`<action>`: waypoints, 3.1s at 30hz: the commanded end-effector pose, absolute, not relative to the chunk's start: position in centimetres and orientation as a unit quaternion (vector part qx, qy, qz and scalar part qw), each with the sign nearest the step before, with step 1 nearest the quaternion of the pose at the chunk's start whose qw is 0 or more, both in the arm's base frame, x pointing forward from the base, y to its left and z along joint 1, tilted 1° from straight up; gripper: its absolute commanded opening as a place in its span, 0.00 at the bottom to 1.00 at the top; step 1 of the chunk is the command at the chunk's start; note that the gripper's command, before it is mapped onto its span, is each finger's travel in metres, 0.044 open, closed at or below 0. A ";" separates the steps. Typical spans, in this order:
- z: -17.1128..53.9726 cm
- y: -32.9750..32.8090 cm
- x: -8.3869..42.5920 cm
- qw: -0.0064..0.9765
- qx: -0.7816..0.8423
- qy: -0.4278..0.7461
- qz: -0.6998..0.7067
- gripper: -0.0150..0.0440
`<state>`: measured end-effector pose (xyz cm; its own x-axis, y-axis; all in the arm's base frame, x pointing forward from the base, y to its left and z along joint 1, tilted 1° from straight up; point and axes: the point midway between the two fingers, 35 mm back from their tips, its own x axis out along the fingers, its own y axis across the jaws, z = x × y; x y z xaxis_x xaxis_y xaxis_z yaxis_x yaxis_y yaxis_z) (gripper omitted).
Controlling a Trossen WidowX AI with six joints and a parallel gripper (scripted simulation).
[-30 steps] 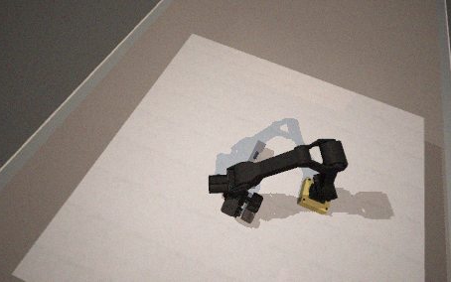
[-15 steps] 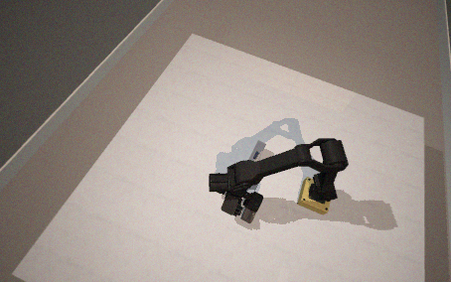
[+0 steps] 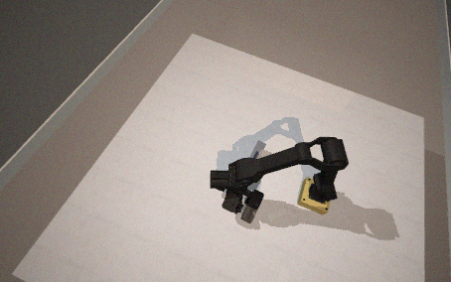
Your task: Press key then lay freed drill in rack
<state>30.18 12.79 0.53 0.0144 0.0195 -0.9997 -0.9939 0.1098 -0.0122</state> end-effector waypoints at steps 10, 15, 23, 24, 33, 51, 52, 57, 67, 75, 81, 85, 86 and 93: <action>0.4 12.5 30.2 0.535 -0.470 0.518 0.473 0.78; 0.4 12.5 30.2 0.535 -0.470 0.518 0.473 0.56; 0.4 12.5 30.2 0.535 -0.470 0.518 0.473 0.30; 0.4 12.5 30.2 0.535 -0.470 0.518 0.473 0.29; 0.6 12.6 30.0 0.534 -0.470 0.517 0.476 0.25; 0.7 13.2 30.1 0.534 -0.470 0.517 0.476 0.25; 0.7 13.3 30.1 0.534 -0.469 0.517 0.476 0.25; 0.7 14.0 30.1 0.534 -0.469 0.517 0.477 0.25; 0.6 15.5 30.3 0.534 -0.469 0.517 0.477 0.25; 0.6 16.7 30.4 0.535 -0.469 0.516 0.477 0.25; 0.5 17.6 30.4 0.535 -0.469 0.516 0.477 0.25; 0.5 18.2 30.5 0.535 -0.468 0.516 0.477 0.25; 0.5 18.3 30.5 0.535 -0.468 0.516 0.478 0.25; 0.5 19.4 30.6 0.535 -0.468 0.516 0.478 0.25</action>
